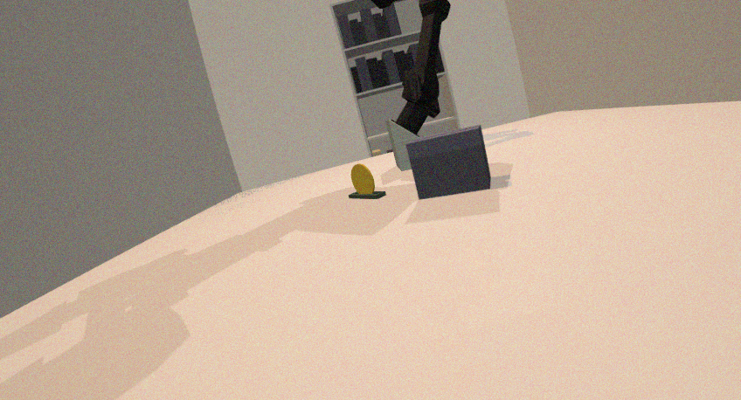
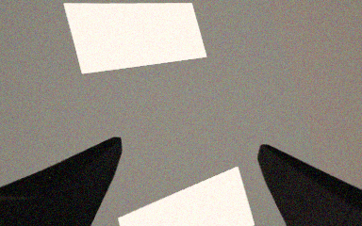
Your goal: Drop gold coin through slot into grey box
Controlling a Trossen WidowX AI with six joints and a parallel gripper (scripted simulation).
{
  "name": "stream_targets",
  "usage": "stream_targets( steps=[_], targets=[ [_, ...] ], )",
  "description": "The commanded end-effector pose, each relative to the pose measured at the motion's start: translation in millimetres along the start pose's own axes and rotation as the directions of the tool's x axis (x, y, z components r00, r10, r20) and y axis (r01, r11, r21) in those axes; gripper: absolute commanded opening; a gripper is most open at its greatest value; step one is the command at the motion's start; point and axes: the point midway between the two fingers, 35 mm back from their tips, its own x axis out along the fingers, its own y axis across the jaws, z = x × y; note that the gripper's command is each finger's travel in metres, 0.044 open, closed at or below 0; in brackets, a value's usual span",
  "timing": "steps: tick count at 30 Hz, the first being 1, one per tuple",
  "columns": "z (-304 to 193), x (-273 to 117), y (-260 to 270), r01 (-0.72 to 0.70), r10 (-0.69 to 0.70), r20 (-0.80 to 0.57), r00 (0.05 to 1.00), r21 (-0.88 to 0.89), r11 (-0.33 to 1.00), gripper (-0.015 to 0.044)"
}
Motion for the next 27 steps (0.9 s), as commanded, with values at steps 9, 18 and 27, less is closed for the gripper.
stream_targets(
  steps=[9, 18, 27],
  targets=[
    [81.2, 69.9, -16.5, -0.005, -0.031, 0.073, 0.997, 0.452, 0.892, 0.0164],
    [194.7, 140.1, -80.9, -0.144, -0.124, 0.254, 0.959, 0.815, 0.561, 0.0161],
    [307.1, 172.2, -190.7, -0.438, -0.294, 0.483, 0.825, 0.875, 0.207, 0.0161]
  ],
)
